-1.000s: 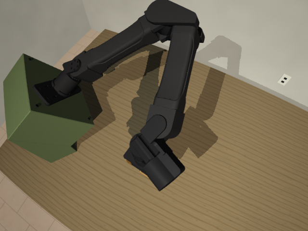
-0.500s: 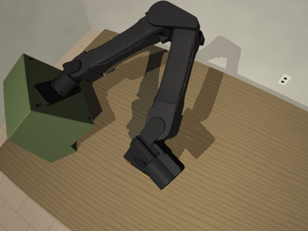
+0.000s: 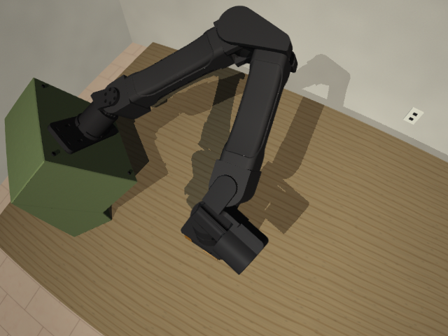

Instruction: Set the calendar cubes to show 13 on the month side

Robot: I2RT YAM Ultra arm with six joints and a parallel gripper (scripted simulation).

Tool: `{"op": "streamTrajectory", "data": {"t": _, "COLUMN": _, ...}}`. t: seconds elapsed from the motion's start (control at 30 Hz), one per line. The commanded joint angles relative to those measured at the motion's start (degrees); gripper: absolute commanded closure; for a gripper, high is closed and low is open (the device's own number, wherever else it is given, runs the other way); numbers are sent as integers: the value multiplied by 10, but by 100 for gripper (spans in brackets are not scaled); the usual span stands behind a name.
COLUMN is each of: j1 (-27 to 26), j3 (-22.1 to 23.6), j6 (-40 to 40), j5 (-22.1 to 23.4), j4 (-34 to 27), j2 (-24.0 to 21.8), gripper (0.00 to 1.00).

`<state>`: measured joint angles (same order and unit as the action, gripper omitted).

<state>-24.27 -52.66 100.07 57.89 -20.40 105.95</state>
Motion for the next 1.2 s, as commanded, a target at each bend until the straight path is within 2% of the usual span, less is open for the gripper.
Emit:
{"op": "streamTrajectory", "data": {"t": 0.0, "j1": -1, "j3": 1, "j6": -21, "j5": -1, "j4": 29, "j2": 0, "gripper": 55}}
{"op": "streamTrajectory", "data": {"t": 0.5, "j1": 16, "j3": 10, "j6": -52, "j5": -7, "j4": 72, "j2": 9, "gripper": 55}}
{"op": "streamTrajectory", "data": {"t": 1.17, "j1": 18, "j3": 10, "j6": -55, "j5": -8, "j4": 76, "j2": 10, "gripper": 55}}
